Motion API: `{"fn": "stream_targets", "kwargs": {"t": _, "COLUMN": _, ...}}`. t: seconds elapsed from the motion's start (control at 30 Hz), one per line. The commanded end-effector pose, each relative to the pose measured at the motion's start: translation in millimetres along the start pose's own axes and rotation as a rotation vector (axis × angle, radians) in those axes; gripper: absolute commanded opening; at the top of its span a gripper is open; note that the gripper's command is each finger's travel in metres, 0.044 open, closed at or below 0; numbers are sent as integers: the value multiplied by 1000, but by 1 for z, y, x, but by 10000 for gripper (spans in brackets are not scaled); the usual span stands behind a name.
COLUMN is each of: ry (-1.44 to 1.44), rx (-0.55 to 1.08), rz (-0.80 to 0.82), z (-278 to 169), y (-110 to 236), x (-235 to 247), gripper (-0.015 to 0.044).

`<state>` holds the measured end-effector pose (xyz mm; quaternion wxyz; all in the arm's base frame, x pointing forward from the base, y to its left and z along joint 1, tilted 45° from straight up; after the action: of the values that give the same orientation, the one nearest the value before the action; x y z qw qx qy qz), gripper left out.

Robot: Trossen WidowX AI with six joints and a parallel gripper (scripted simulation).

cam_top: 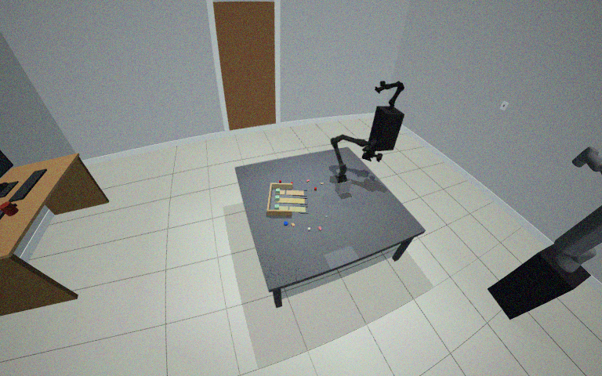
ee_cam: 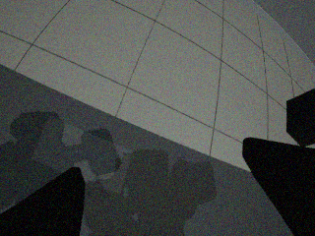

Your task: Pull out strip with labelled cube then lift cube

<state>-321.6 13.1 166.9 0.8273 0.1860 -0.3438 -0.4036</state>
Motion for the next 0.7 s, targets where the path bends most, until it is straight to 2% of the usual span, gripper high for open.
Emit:
{"fn": "stream_targets", "kwargs": {"t": 0.0, "ry": -4, "rx": -1, "rz": -9, "z": 0, "y": 1, "x": -2, "gripper": 400}}
{"fn": "stream_targets", "kwargs": {"t": 0.13, "ry": -95, "rx": -22, "rz": -197, "z": -13, "y": 27, "x": -45, "gripper": 400}}
{"fn": "stream_targets", "kwargs": {"t": 0.37, "ry": -303, "rx": -56, "rz": -579, "z": -56, "y": 94, "x": -118, "gripper": 400}}
{"fn": "stream_targets", "kwargs": {"t": 0.67, "ry": -591, "rx": -64, "rz": -1034, "z": -141, "y": 191, "x": -167, "gripper": 400}}
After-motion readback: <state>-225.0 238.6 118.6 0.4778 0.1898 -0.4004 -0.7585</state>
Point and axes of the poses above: the point midway between the two fingers, 35 mm back from their tips, its own y axis back along the fingers, its own x axis across the jaws, z = x × y, the point moved 3 cm from there along y, back along the fingers, and after that the axes turned 10 degrees about -y, right-handed, at the moved point
